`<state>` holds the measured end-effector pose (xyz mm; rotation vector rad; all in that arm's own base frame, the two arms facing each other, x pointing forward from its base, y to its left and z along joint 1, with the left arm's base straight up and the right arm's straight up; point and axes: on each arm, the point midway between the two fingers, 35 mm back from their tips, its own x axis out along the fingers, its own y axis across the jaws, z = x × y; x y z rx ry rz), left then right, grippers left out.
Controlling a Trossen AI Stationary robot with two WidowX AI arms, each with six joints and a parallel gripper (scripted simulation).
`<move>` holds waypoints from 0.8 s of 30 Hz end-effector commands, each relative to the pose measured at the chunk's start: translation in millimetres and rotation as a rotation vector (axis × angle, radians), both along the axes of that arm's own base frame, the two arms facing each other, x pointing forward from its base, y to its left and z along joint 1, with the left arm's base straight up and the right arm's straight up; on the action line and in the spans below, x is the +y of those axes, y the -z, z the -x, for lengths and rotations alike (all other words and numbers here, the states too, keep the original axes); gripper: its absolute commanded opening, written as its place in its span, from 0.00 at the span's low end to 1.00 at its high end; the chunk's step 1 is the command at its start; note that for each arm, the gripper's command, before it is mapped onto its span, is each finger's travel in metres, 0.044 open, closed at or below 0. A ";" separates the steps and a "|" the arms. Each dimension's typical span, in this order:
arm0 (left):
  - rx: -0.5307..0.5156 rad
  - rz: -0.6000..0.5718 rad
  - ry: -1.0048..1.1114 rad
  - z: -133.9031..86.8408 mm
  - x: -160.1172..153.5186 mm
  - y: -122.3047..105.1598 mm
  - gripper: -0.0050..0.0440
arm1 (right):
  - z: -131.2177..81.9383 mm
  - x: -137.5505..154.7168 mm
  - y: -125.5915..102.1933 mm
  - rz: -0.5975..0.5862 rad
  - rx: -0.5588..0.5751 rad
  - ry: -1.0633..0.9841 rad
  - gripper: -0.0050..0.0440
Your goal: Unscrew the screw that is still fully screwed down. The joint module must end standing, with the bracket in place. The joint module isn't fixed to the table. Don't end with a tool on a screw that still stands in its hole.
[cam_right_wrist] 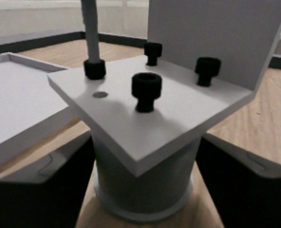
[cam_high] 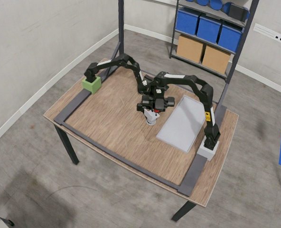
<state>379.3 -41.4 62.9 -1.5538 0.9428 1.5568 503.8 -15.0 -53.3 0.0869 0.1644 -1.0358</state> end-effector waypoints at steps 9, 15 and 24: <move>-0.031 0.003 -0.002 -2.8 -1.8 -10.6 0.61 | -6.6 -1.0 -14.1 -0.007 -0.035 0.006 0.60; -0.031 0.003 -0.002 -2.8 -1.8 -10.6 0.61 | -6.6 -1.0 -14.1 -0.007 -0.035 0.006 0.60; -0.036 0.000 0.261 -1.0 -2.3 -13.4 0.61 | -6.6 -1.0 -14.1 -0.007 -0.035 0.006 0.60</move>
